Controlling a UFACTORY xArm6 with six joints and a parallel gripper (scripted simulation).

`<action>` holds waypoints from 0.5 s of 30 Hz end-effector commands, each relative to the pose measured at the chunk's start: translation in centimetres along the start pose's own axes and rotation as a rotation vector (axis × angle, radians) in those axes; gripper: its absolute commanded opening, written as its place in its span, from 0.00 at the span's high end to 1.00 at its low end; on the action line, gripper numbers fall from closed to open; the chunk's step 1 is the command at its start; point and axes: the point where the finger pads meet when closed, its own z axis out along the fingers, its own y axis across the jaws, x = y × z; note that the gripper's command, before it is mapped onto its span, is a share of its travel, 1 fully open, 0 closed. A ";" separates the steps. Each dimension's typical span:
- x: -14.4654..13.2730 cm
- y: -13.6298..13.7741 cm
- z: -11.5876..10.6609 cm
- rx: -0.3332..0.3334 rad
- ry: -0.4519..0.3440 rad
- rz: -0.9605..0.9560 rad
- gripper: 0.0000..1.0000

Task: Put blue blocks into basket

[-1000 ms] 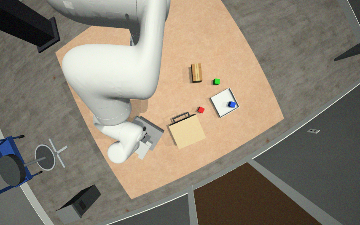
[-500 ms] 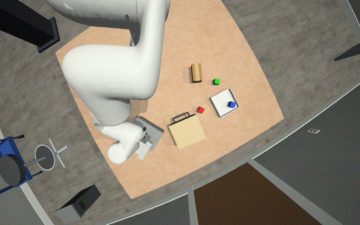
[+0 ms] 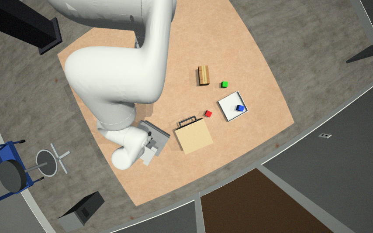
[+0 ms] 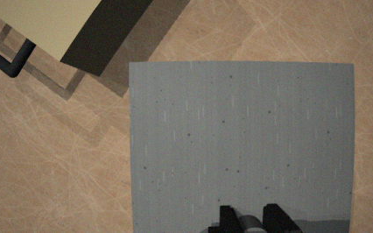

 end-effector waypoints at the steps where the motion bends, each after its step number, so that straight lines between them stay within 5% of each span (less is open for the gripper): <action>1: 0.1 0.2 -0.2 -0.004 0.002 0.000 1.00; 15: 0.1 0.2 -0.1 -0.004 0.002 0.000 1.00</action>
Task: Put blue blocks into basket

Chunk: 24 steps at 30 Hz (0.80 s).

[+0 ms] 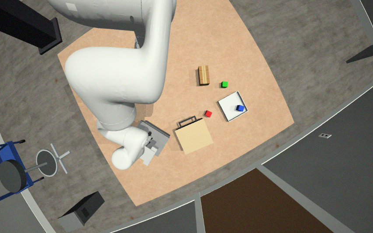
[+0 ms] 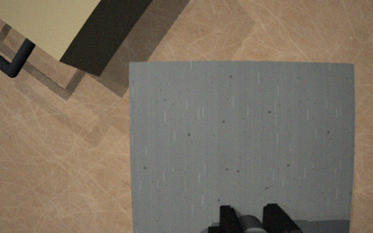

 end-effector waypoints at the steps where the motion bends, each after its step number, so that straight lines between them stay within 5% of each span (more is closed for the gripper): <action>1: 0.1 0.2 -0.1 -0.004 0.002 0.000 1.00; 24: 0.1 0.2 0.6 -0.004 0.002 0.000 1.00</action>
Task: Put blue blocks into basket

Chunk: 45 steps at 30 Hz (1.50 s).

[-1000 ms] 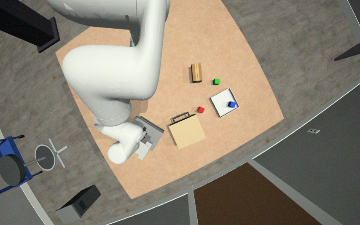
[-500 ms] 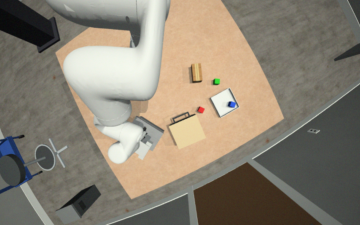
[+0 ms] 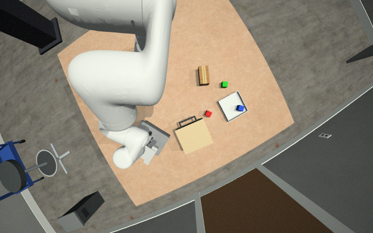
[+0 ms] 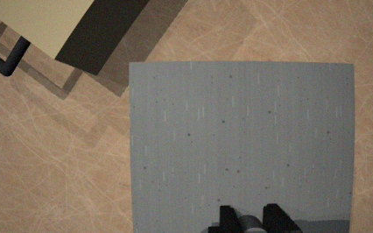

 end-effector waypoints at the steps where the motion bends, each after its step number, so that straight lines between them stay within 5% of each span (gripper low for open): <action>1: 0.1 0.2 0.0 -0.005 0.002 0.000 1.00; 45: 0.1 0.2 2.6 -0.005 0.002 0.000 1.00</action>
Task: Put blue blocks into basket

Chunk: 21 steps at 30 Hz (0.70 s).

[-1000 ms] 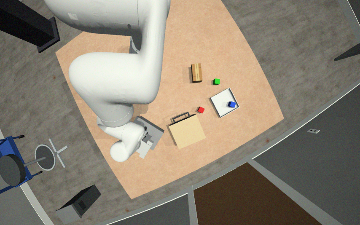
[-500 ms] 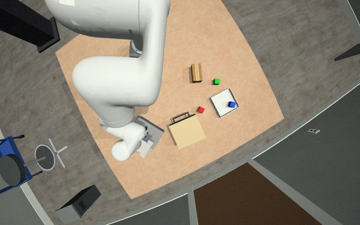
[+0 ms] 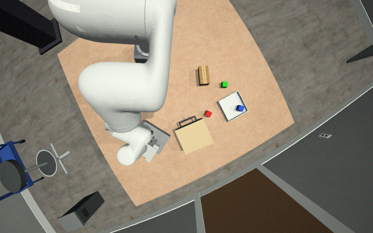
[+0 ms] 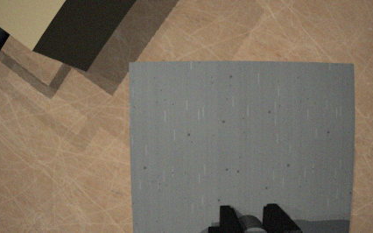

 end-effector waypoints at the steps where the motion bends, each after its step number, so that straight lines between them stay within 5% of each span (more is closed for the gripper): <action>1: 0.1 0.2 0.1 -0.004 0.002 0.000 1.00; 21: 0.1 0.2 0.8 -0.004 0.002 0.000 1.00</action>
